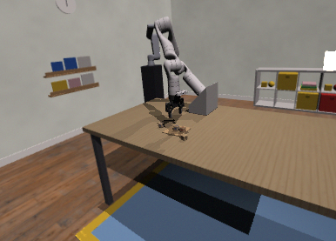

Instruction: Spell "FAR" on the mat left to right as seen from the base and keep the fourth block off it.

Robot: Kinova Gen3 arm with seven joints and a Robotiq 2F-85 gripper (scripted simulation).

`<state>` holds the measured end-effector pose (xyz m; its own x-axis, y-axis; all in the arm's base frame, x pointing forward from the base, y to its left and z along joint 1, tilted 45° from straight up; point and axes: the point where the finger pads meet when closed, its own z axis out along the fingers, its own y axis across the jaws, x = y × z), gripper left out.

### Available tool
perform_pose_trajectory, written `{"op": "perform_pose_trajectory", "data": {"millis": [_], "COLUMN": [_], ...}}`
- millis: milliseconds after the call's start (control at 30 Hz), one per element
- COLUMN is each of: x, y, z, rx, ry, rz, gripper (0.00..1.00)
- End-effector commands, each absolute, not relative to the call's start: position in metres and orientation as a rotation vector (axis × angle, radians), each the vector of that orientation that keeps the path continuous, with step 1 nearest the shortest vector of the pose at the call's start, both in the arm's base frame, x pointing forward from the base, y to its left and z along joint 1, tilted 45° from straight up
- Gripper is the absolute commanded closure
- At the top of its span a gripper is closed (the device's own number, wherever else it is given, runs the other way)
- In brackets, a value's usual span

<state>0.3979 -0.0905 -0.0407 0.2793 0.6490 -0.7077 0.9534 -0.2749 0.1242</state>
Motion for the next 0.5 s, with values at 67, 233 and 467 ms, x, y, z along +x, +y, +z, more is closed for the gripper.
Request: {"op": "perform_pose_trajectory", "data": {"millis": [67,233,467], "x": [0.405,0.414,0.425], "y": [-0.089,-0.086,-0.081], "z": [-0.046,-0.053,-0.062], "rx": [2.087,2.175,2.248], "ry": [1.242,0.993,0.709], "rz": [-0.684,-0.601,-0.492], "gripper": [0.00,0.00,0.00]}}
